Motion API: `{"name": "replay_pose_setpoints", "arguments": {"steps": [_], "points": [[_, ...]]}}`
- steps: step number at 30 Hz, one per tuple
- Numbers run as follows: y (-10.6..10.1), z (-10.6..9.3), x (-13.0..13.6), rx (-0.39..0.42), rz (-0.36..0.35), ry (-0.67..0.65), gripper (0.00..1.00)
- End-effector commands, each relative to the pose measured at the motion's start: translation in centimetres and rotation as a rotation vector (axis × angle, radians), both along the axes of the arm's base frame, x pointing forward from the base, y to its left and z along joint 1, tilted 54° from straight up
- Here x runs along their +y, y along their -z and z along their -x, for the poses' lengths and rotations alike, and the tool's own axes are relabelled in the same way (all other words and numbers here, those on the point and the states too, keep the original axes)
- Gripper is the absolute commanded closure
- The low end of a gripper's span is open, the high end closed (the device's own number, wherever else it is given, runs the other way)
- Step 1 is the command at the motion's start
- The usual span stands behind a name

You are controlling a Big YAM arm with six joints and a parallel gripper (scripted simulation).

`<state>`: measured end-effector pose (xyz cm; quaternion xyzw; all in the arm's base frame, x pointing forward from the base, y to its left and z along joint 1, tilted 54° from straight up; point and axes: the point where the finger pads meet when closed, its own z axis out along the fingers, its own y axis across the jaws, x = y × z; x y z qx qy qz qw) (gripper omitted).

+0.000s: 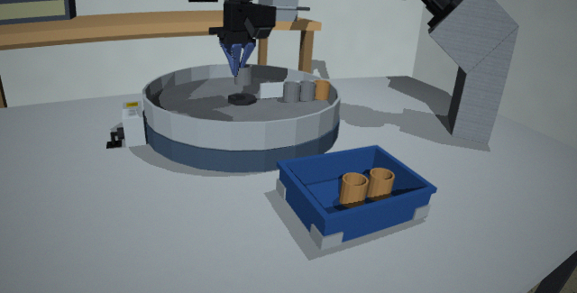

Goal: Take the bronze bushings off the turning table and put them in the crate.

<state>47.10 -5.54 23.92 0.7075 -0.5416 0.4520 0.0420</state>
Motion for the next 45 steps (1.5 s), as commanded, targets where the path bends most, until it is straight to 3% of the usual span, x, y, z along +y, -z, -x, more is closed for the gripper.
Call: {"name": "replay_pose_setpoints", "arguments": {"steps": [1,45], "points": [[-2.68,-0.44,0.51,-0.054,0.000,-0.020,1.00],[-2.18,-0.48,0.26,-0.030,0.003,-0.016,1.00]]}}
